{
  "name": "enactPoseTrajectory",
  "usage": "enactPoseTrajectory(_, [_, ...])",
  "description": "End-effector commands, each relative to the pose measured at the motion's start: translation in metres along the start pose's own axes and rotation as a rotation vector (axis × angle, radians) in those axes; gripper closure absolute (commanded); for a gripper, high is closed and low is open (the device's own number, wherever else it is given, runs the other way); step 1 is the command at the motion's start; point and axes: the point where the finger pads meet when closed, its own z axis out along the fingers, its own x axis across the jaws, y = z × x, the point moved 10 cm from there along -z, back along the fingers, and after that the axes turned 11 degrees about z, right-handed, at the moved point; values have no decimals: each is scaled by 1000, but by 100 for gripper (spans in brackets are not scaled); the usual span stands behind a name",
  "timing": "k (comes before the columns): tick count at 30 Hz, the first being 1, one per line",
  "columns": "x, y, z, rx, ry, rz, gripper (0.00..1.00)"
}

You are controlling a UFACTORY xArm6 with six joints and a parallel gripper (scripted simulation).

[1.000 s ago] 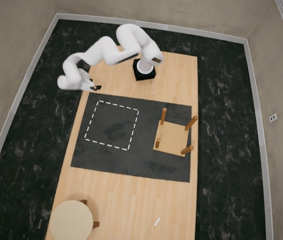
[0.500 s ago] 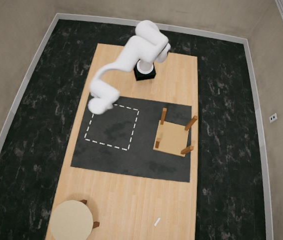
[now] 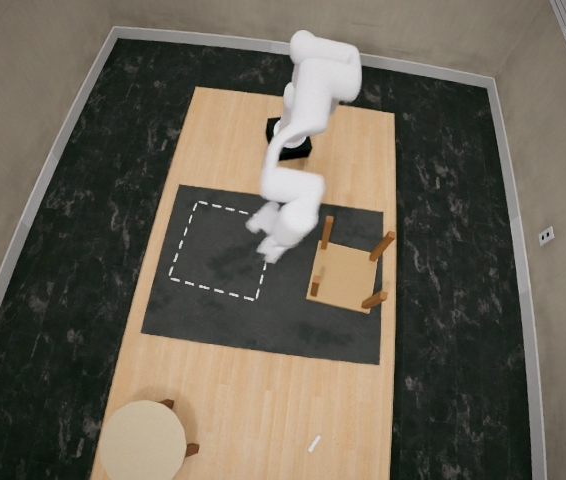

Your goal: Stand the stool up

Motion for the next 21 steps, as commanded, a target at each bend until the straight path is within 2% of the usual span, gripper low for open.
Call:
enactPoseTrajectory(1, [38, 49, -27, -107, -67, -170, 0])
enactPoseTrajectory(7, [120, 102, -21, -164, -15, -301, 0])
enactPoseTrajectory(9, [120, 102, -21, -164, -15, -301, 0])
enactPoseTrajectory(15, [171, 120, -13, -198, 20, -385, 0])
enactPoseTrajectory(21, [198, 126, -9, -214, 39, -428, 0])
